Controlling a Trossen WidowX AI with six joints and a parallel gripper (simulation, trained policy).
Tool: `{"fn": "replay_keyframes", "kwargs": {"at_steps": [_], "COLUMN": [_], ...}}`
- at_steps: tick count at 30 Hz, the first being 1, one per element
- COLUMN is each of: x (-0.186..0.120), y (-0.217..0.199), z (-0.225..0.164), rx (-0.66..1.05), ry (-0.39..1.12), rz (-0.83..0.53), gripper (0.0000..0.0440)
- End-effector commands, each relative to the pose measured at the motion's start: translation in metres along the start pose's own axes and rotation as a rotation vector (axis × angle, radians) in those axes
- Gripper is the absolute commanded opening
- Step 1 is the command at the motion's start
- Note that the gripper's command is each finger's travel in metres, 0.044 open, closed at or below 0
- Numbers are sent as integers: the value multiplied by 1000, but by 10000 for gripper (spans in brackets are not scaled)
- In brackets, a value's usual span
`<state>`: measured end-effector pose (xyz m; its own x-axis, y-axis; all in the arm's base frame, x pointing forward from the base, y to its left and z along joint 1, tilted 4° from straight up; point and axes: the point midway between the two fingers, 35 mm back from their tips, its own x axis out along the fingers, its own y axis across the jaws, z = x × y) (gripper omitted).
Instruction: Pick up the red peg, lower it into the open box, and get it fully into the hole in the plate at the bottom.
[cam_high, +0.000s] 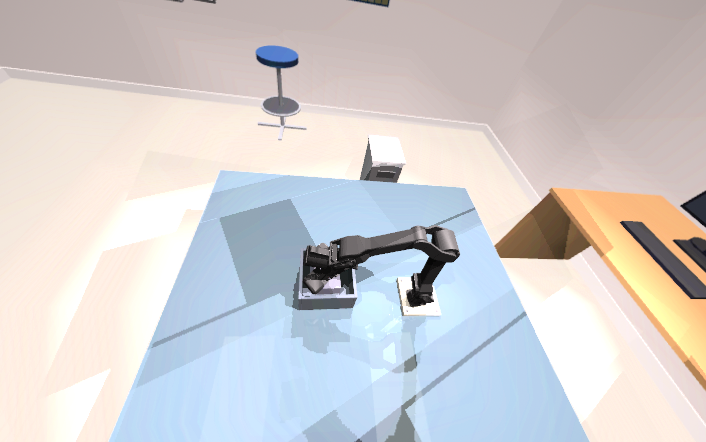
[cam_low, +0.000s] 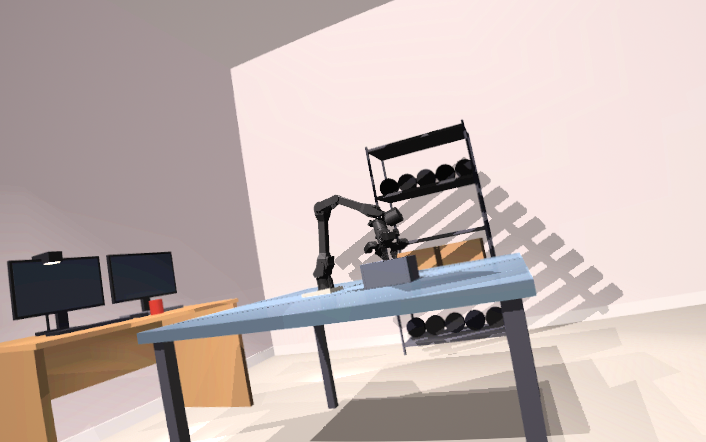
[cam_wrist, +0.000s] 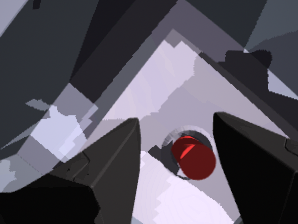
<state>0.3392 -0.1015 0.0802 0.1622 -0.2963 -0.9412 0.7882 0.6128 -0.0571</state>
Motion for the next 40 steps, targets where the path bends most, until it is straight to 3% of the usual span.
{"fn": "replay_keyframes", "kwargs": {"at_steps": [1, 10, 24, 40], "x": [8, 1, -37, -44], "y": [-2, 21, 71, 80], "z": [2, 27, 59, 67], "rx": [-14, -42, -100, -108], "ry": [35, 54, 63, 43], "rz": [-9, 72, 230, 250], "gripper": [218, 440, 440, 440]}}
